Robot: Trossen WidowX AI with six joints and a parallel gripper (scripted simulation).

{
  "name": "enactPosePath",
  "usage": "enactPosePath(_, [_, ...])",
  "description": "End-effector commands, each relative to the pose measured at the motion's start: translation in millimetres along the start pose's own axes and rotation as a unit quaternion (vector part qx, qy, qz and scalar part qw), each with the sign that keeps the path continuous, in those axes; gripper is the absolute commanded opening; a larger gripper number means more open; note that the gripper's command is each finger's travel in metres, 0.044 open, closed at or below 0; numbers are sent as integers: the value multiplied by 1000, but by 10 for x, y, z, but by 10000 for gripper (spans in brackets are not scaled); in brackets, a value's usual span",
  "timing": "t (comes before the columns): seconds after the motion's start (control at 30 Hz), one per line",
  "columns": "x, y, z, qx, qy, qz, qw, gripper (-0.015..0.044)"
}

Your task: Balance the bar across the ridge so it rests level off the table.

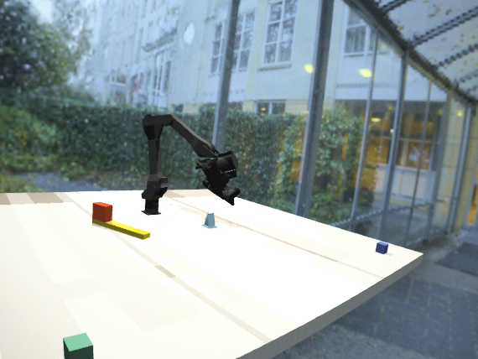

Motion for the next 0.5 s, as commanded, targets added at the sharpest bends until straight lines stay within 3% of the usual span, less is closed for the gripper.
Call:
enactPosePath(0.0, [61, 128, -161, 29, -17, 10, 999, 315])
enactPosePath(0.47, [385, 555, -559, 101, -73, 51, 991, 315])
Point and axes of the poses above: the point midway between the two fingers, 35 mm back from their tips, its own y axis back along the fingers, its own z axis across the jaws, x = y × z, the point moved 4 cm from there along y, back along the fingers, and after that the axes turned 1 degree about y, right-handed, at the moved point
